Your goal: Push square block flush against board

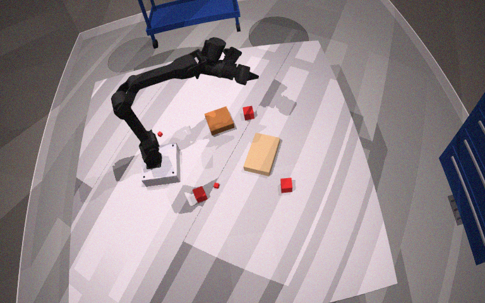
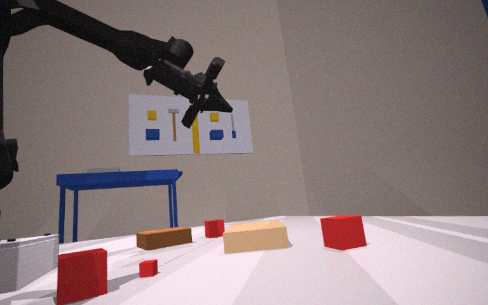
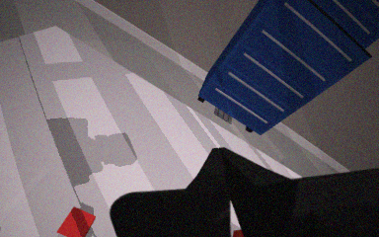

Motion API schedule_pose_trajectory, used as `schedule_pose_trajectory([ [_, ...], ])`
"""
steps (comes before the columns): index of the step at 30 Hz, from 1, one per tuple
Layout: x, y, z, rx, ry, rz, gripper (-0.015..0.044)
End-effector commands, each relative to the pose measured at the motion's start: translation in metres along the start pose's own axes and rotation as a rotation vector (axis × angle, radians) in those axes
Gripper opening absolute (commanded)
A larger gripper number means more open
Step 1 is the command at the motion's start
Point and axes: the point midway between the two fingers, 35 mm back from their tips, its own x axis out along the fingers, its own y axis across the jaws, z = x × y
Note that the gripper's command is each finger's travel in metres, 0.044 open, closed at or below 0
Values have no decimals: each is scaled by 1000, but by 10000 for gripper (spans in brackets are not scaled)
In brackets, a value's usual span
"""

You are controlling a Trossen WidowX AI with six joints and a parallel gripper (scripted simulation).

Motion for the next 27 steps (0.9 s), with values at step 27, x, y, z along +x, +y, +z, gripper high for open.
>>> schedule_pose_trajectory([
  [27, 26, 201, -67, -687, 268, 682, 0],
])
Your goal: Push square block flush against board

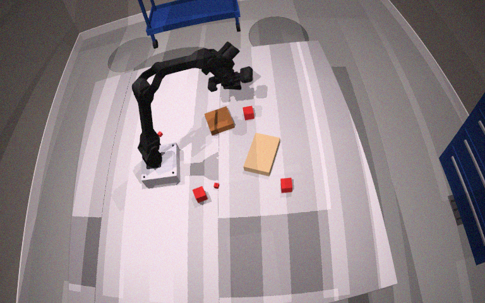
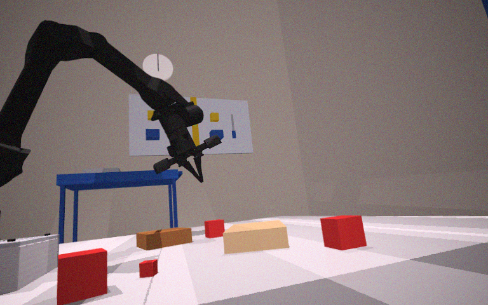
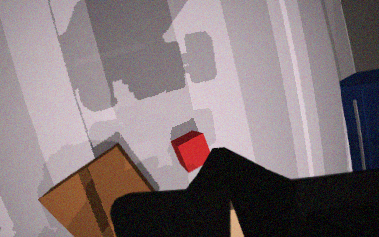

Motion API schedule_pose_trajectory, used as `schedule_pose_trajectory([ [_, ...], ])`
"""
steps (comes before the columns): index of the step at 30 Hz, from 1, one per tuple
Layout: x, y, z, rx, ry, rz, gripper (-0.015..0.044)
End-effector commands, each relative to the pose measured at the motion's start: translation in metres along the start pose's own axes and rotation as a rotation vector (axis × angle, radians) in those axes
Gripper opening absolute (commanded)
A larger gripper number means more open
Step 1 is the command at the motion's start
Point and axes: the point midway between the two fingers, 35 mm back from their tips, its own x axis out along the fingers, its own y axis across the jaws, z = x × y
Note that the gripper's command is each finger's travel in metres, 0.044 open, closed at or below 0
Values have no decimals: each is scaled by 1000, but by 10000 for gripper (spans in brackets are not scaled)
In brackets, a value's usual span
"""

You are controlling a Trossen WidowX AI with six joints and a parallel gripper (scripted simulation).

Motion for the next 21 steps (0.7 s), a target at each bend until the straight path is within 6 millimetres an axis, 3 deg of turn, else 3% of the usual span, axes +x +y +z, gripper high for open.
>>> schedule_pose_trajectory([
  [1, 13, 24, 7, -106, 25, 99, 0],
  [15, 43, 107, 12, -414, 107, 417, 0],
  [21, 47, 111, 12, -428, 110, 432, 0],
])
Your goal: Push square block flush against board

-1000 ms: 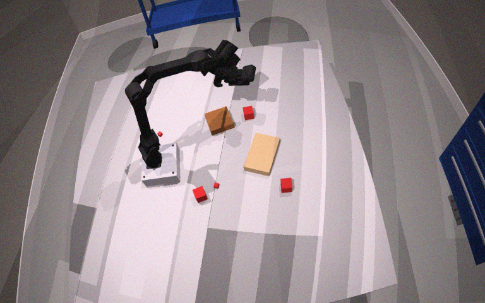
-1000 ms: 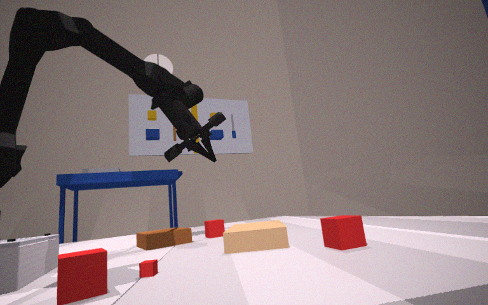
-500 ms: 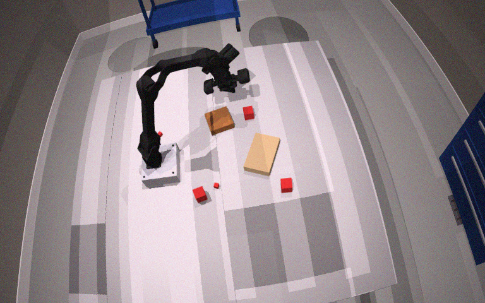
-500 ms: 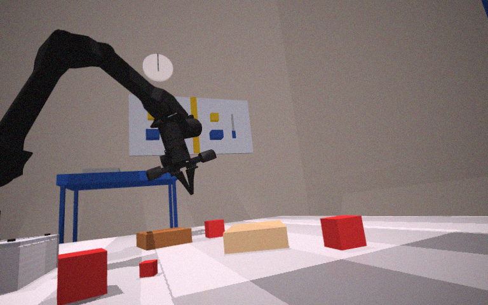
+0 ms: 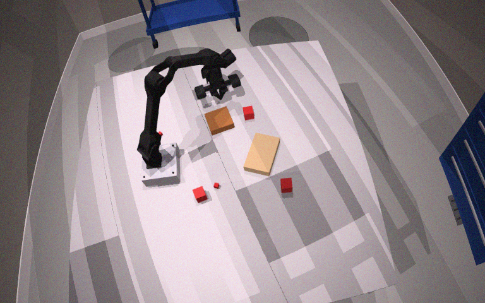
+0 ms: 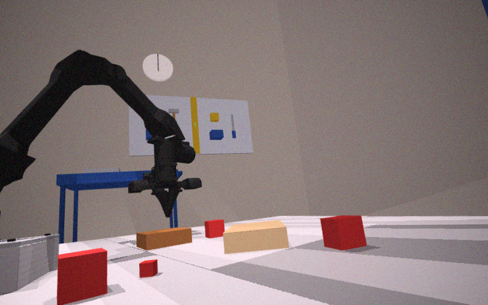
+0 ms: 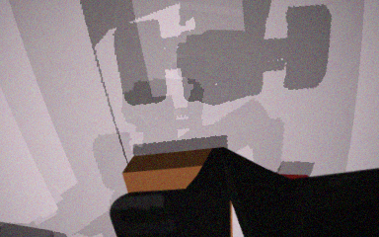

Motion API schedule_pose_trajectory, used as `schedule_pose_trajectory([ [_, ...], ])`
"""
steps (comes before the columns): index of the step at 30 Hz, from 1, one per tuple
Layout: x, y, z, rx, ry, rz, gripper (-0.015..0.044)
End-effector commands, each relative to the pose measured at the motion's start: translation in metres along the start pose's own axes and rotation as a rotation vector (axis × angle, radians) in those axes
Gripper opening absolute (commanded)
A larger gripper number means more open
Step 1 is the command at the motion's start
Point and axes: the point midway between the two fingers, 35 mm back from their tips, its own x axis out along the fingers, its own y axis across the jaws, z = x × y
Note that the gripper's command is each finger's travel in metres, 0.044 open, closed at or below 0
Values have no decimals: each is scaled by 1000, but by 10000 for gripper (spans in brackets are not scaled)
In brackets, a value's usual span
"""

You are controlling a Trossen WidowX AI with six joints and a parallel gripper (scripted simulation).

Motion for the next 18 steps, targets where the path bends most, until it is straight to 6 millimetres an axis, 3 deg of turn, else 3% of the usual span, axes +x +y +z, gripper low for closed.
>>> schedule_pose_trajectory([
  [1, 12, 0, 2, -16, -5, 9, 0],
  [3, 42, 0, 2, -16, -5, 9, 0],
  [5, 54, 1, 2, -16, -5, 9, 0],
  [18, 55, 0, -7, -16, -4, 9, 0],
])
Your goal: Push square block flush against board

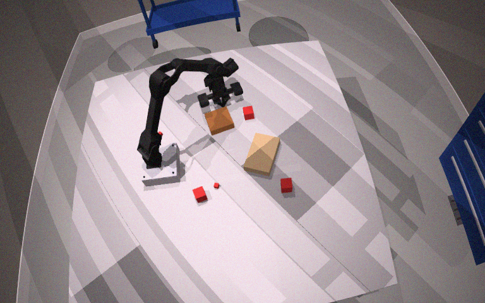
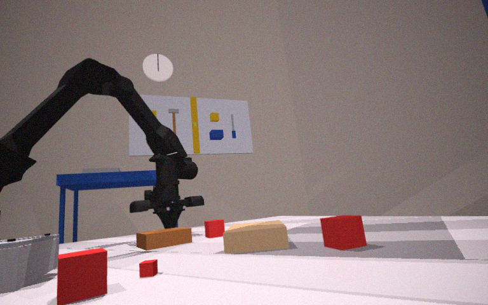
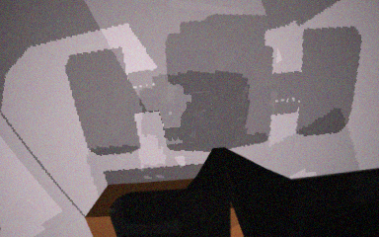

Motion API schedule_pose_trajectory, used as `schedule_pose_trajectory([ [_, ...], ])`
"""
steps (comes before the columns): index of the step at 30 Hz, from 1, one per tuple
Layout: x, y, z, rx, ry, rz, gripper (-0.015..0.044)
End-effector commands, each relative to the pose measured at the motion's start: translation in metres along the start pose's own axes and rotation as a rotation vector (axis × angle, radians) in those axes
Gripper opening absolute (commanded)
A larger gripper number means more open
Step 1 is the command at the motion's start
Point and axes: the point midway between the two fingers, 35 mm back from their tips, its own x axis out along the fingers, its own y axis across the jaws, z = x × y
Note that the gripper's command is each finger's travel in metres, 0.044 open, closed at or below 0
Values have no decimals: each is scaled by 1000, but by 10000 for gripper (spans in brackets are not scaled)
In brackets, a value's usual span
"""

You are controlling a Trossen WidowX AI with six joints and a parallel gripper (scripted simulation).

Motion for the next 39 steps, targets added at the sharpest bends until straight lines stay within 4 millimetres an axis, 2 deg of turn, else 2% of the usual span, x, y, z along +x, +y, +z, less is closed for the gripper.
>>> schedule_pose_trajectory([
  [1, 2, 1, -7, -3, -1, 6, 0],
  [39, 2, 0, -63, -3, 4, 6, 0],
])
